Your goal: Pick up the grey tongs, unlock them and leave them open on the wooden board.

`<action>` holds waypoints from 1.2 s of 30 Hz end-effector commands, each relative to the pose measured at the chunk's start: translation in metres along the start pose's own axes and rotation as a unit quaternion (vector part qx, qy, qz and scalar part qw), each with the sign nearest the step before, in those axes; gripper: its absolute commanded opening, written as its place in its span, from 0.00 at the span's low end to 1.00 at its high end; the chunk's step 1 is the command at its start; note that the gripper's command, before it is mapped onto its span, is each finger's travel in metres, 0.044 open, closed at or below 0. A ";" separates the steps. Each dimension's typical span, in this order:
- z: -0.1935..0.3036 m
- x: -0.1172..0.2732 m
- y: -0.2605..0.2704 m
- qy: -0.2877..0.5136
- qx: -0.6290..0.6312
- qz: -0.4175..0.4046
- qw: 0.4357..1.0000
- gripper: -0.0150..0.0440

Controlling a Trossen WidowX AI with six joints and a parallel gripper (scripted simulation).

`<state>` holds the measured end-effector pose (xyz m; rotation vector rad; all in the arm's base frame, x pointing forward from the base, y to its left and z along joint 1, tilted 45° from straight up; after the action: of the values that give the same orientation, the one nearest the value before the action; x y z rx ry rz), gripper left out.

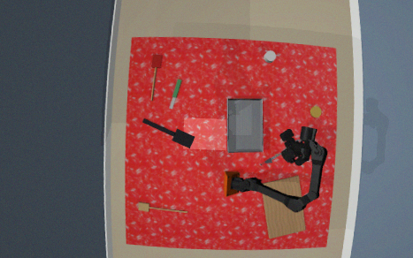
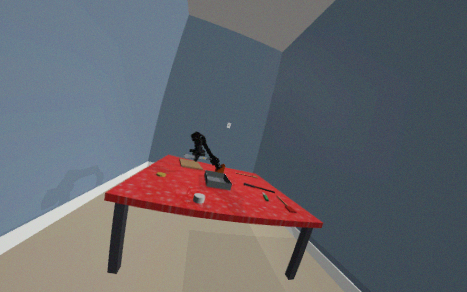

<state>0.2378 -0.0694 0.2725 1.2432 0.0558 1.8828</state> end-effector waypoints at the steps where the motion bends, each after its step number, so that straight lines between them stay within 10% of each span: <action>1: -0.005 0.002 0.022 0.004 0.032 -0.003 0.999 0.00; 17: -0.027 0.008 0.083 0.009 0.121 -0.018 0.992 0.00; 36: -0.044 -0.019 0.114 -0.087 -0.159 -0.014 0.983 0.00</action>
<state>0.1401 -0.1332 0.2908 1.2091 -0.2177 1.7097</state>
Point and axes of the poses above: the point midway between the two fingers, 35 mm back from their tips, its own x axis back along the fingers, its own y axis across the jaws, z = x × y, the point moved 2 cm from there along x, back along the fingers, and after that the axes turned 10 degrees about x, right-handed, at the moved point
